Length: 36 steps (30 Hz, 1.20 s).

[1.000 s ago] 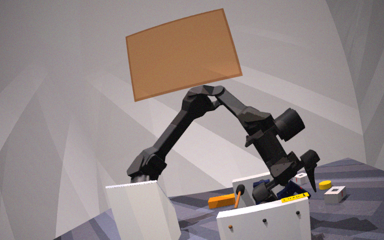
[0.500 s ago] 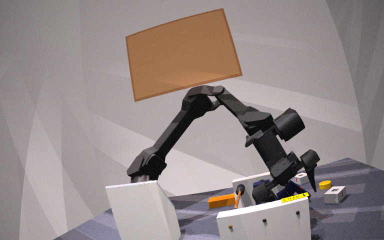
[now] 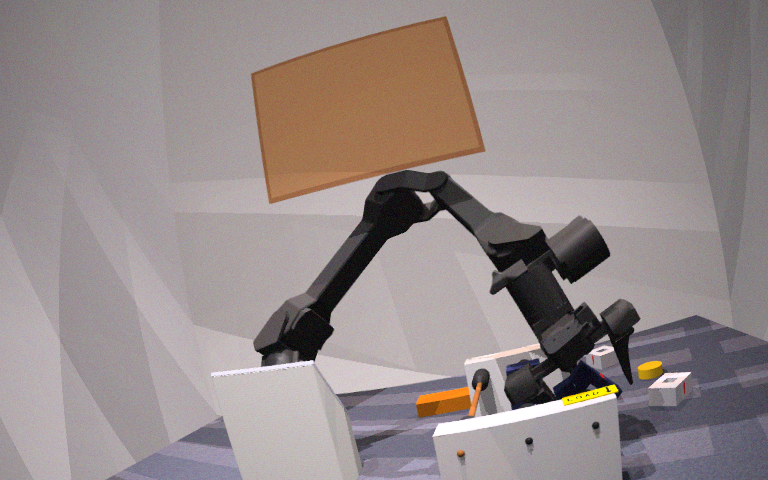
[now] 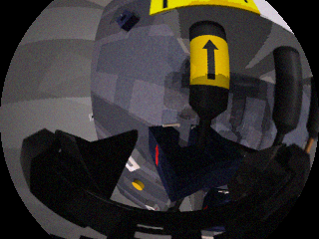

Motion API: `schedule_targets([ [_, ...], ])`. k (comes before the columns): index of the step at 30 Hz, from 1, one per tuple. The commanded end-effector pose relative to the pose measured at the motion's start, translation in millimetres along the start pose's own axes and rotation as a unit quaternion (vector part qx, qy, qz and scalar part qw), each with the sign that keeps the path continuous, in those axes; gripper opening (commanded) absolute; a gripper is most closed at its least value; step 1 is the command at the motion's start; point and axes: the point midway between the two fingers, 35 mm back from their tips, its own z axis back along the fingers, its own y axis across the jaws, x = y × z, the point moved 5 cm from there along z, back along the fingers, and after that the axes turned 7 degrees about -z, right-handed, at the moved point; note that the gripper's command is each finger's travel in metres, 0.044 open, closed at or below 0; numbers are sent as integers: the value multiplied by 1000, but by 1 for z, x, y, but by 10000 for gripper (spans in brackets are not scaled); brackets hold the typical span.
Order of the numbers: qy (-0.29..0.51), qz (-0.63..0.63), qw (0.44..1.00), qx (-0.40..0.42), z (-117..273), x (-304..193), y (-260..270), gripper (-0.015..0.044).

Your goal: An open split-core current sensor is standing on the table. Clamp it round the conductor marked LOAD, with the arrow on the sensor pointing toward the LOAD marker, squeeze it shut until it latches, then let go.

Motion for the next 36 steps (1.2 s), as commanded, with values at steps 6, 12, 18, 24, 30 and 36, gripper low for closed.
schedule_targets([
  [6, 0, 0, 1000, 0, 0, 0, 0, 420],
  [12, 0, 0, 1000, 0, 0, 0, 0, 380],
  [18, 0, 0, 1000, 0, 0, 0, 0, 340],
  [24, 0, 0, 1000, 0, 0, 0, 0, 300],
  [30, 0, 0, 1000, 0, 0, 0, 0, 182],
  [36, 0, 0, 1000, 0, 0, 0, 0, 24],
])
